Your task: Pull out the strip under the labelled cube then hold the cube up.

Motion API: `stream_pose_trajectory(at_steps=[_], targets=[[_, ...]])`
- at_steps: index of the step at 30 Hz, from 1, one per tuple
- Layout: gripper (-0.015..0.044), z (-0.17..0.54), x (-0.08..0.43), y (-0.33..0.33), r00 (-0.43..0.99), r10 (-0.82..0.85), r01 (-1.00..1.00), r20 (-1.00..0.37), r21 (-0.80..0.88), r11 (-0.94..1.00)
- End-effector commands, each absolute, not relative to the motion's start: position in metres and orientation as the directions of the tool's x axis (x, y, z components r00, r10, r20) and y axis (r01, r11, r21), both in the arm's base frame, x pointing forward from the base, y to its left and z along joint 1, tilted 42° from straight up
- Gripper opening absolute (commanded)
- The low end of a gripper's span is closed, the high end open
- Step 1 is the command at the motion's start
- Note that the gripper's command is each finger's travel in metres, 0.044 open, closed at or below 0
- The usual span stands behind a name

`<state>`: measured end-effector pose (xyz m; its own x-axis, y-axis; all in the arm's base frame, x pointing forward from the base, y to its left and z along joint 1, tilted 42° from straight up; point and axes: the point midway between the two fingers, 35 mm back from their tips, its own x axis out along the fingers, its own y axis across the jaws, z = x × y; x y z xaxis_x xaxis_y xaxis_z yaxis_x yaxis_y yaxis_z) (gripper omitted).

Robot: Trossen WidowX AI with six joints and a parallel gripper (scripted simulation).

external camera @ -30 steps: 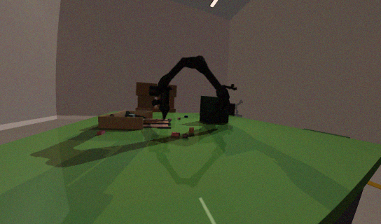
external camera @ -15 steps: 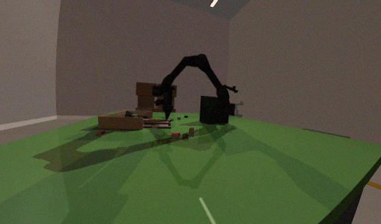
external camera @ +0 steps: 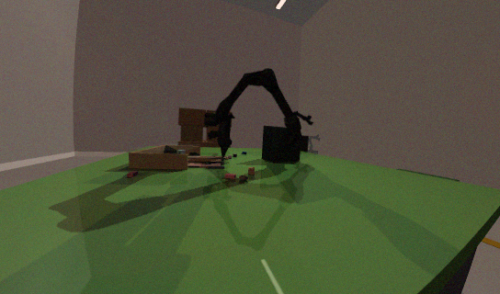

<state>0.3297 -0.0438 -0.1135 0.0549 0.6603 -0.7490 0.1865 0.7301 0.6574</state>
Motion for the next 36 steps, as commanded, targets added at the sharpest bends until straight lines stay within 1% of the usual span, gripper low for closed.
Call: stream_pose_trajectory(at_steps=[1,36], targets=[[0.0000,-0.116,0.320,-0.040,0.040,0.663,0.193,-0.748,0.657,0.729],[0.0000,-0.111,0.267,-0.029,0.037,0.663,0.195,-0.747,0.656,0.729]])
